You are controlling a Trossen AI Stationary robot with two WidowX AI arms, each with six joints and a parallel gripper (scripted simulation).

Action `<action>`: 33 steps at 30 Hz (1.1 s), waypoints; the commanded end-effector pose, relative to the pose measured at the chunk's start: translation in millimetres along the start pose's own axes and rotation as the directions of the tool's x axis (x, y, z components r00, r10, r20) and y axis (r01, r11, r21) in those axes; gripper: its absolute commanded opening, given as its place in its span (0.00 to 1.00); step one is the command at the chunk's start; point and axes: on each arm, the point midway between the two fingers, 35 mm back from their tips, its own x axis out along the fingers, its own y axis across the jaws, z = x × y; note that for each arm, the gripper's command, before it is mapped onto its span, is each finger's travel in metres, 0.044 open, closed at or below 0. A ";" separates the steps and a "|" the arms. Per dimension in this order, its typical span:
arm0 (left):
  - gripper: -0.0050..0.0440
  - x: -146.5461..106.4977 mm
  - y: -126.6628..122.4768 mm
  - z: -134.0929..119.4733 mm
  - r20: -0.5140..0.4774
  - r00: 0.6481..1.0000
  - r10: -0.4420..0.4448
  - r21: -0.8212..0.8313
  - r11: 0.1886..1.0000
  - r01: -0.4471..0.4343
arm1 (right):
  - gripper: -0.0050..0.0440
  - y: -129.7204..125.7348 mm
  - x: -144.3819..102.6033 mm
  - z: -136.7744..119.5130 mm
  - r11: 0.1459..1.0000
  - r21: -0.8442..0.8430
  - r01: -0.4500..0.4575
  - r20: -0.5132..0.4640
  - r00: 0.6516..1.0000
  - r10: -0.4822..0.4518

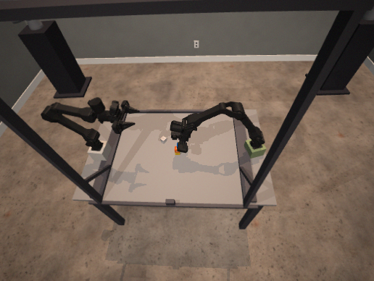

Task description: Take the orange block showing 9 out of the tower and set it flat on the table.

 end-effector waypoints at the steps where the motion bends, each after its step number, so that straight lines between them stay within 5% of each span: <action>1: 0.92 -1.2 0.0 8.4 0.020 1.000 -0.002 -0.001 1.000 0.002 | 0.06 2.4 -25.7 -13.5 1.000 0.001 -0.003 0.043 0.999 0.003; 8: 0.92 -1.2 0.0 8.4 0.020 1.000 -0.002 -0.001 1.000 0.002 | 0.00 1.6 -34.0 -50.1 1.000 0.001 -0.001 0.040 0.999 0.001; 25: 0.92 -1.2 0.0 8.4 0.020 1.000 -0.002 -0.001 1.000 0.002 | 0.00 0.8 -30.9 -49.3 1.000 0.000 -0.003 0.034 0.999 0.003; 33: 0.92 14.6 3.7 -10.7 -0.022 1.000 0.004 0.004 1.000 -0.004 | 0.00 0.8 -30.9 -49.3 1.000 0.000 -0.003 0.034 0.999 0.003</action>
